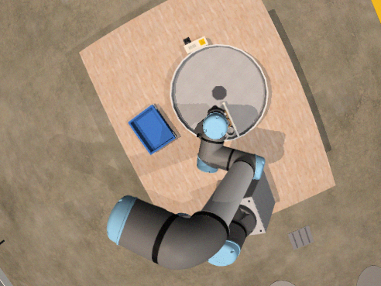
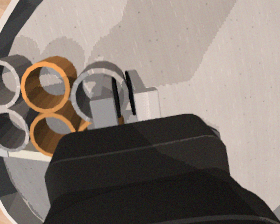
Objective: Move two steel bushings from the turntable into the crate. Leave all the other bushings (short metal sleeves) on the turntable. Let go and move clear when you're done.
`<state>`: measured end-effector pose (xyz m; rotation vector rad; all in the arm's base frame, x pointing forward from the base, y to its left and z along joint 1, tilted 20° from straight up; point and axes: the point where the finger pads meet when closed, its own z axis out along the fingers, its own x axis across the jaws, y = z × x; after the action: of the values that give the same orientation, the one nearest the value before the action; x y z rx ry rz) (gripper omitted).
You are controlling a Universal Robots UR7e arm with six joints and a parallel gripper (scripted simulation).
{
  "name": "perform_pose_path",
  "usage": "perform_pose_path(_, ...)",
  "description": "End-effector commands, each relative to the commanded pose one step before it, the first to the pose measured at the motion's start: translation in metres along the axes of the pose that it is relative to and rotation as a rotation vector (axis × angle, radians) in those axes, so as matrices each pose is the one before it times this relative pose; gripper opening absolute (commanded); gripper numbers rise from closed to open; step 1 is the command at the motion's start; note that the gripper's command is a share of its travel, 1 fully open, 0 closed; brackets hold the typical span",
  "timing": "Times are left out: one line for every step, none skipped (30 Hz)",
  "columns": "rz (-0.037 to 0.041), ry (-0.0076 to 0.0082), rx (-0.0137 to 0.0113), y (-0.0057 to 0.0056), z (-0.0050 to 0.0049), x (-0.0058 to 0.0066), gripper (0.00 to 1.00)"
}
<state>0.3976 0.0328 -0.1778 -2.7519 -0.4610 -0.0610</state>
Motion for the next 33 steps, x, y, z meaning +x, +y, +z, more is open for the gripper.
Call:
perform_pose_path(-0.00014,0.001,-0.00087,0.00032,-0.001513,0.00035,0.0)
perform_pose_path(0.0,0.0,0.0,0.0,0.0,0.0,0.0)
perform_pose_path(0.0,0.0,0.0,0.0,0.0,0.0,0.0)
perform_pose_path(0.0,0.0,0.0,0.0,0.0,0.0,0.0)
perform_pose_path(0.0,0.0,0.0,0.0,0.0,0.0,0.0)
perform_pose_path(0.0,0.0,0.0,0.0,0.0,0.0,0.0)
perform_pose_path(0.0,0.00003,-0.00003,0.0,-0.001288,0.00001,0.0)
perform_pose_path(0.0,0.0,0.0,0.0,-0.0015,0.0,0.0)
perform_pose_path(0.0,0.0,0.0,0.0,-0.0015,0.0,0.0)
perform_pose_path(0.0,0.0,0.0,0.0,-0.0015,0.0,0.0)
perform_pose_path(0.0,0.0,0.0,0.0,-0.0015,0.0,0.0)
perform_pose_path(0.0,0.0,0.0,0.0,0.0,0.0,0.0)
perform_pose_path(0.0,0.0,0.0,0.0,0.0,0.0,0.0)
perform_pose_path(0.0,0.0,0.0,0.0,0.0,0.0,0.0)
perform_pose_path(0.0,0.0,0.0,0.0,0.0,0.0,0.0)
perform_pose_path(0.0,0.0,0.0,0.0,0.0,0.0,0.0)
perform_pose_path(0.0,0.0,0.0,0.0,0.0,0.0,0.0)
perform_pose_path(0.0,0.0,0.0,0.0,0.0,0.0,0.0)
perform_pose_path(0.0,0.0,0.0,0.0,0.0,0.0,0.0)
perform_pose_path(0.0,0.0,0.0,0.0,0.0,0.0,0.0)
perform_pose_path(0.0,0.0,0.0,0.0,0.0,0.0,0.0)
perform_pose_path(0.0,0.0,0.0,0.0,0.0,0.0,0.0)
perform_pose_path(0.0,0.0,0.0,0.0,0.0,0.0,0.0)
perform_pose_path(0.0,0.00003,-0.00003,0.0,-0.001288,0.00001,0.0)
perform_pose_path(0.0,0.0,0.0,0.0,-0.0015,0.0,0.0)
perform_pose_path(0.0,0.0,0.0,0.0,-0.0015,0.0,0.0)
perform_pose_path(0.0,0.0,0.0,0.0,-0.0015,0.0,0.0)
perform_pose_path(0.0,0.0,0.0,0.0,-0.0015,0.0,0.0)
perform_pose_path(0.0,0.0,0.0,0.0,0.0,0.0,0.0)
perform_pose_path(0.0,0.0,0.0,0.0,0.0,0.0,0.0)
perform_pose_path(0.0,0.0,0.0,0.0,0.0,0.0,0.0)
perform_pose_path(0.0,0.0,0.0,0.0,0.0,0.0,0.0)
perform_pose_path(0.0,0.0,0.0,0.0,0.0,0.0,0.0)
